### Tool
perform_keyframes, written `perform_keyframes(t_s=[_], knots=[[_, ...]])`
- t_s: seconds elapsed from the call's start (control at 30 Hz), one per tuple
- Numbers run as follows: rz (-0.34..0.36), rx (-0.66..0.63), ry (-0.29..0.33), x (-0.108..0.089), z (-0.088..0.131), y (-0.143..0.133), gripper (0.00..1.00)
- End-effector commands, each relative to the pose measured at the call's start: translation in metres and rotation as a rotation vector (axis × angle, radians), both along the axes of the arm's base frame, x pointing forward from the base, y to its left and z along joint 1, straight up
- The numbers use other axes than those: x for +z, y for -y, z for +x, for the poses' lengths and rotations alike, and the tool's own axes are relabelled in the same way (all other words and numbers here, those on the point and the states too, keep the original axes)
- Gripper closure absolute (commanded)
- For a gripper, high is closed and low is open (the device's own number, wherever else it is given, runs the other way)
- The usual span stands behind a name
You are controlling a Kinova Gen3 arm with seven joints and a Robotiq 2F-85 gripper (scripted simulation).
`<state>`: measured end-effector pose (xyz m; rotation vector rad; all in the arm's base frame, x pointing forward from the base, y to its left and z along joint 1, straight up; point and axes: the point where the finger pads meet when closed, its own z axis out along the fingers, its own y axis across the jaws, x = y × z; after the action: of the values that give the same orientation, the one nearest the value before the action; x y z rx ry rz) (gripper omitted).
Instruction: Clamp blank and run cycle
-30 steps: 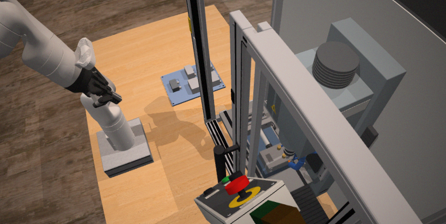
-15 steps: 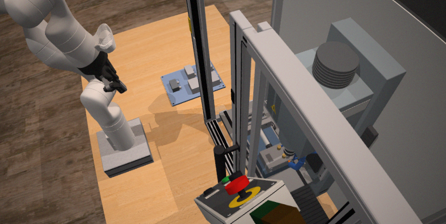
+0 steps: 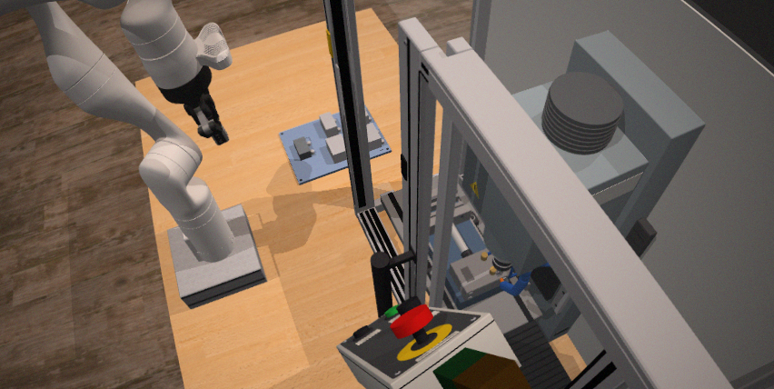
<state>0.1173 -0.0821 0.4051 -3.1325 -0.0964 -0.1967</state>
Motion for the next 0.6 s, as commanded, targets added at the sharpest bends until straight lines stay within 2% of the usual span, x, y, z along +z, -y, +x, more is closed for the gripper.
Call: perform_keyframes(t_s=[0.0, 0.37, 0.53, 0.57], knots=[[0.0, -0.023, -0.121, -0.004, 0.013, -0.023, 0.9], [0.0, -0.023, -0.121, -0.004, 0.013, -0.023, 0.9], [0.0, -0.023, -0.121, -0.011, 0.037, -0.068, 0.9], [0.0, -0.023, -0.121, -0.011, 0.037, -0.068, 0.9]])
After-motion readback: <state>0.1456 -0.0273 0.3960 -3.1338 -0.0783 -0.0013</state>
